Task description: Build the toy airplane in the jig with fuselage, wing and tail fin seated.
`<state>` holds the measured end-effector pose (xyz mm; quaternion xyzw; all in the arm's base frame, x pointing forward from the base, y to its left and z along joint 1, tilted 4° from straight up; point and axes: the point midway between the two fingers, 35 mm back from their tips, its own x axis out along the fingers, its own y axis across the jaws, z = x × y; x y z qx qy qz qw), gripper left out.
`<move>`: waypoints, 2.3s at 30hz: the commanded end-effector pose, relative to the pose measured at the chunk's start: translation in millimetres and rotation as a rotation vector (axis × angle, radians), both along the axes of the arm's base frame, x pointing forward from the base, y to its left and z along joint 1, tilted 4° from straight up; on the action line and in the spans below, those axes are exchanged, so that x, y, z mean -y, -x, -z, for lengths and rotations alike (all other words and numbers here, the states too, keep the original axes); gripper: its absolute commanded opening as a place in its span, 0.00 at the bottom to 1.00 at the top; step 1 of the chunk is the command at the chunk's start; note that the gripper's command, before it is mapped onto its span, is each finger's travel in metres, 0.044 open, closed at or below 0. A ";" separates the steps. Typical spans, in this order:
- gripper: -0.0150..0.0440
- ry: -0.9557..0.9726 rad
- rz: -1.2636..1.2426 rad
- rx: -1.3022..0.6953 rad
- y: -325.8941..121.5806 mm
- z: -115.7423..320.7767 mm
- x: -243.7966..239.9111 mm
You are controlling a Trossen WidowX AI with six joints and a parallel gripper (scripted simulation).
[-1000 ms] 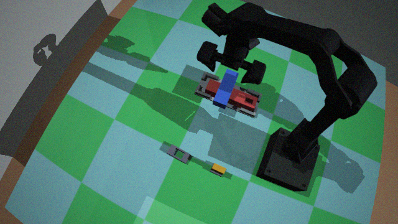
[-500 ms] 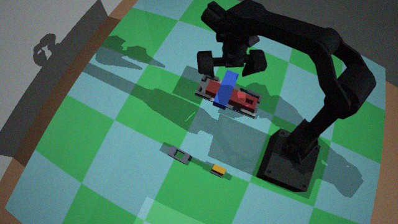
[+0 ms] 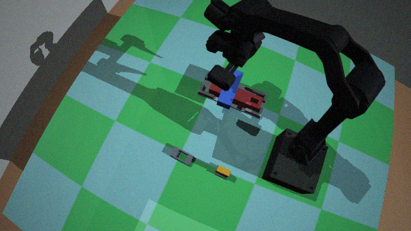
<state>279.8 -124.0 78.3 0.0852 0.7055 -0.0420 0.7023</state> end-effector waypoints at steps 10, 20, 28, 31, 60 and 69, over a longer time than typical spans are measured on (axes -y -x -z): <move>1.00 -0.002 -0.163 0.010 -3.0 -3.4 -22.9; 1.00 -0.020 -0.172 0.014 19.8 -14.6 -164.3; 1.00 -0.019 -0.161 0.004 77.7 -14.8 -243.5; 1.00 -0.019 -0.159 0.002 90.4 -14.4 -254.2; 1.00 -0.019 -0.159 0.001 90.4 71.6 -261.5; 1.00 -0.019 -0.159 0.001 90.4 86.2 -262.8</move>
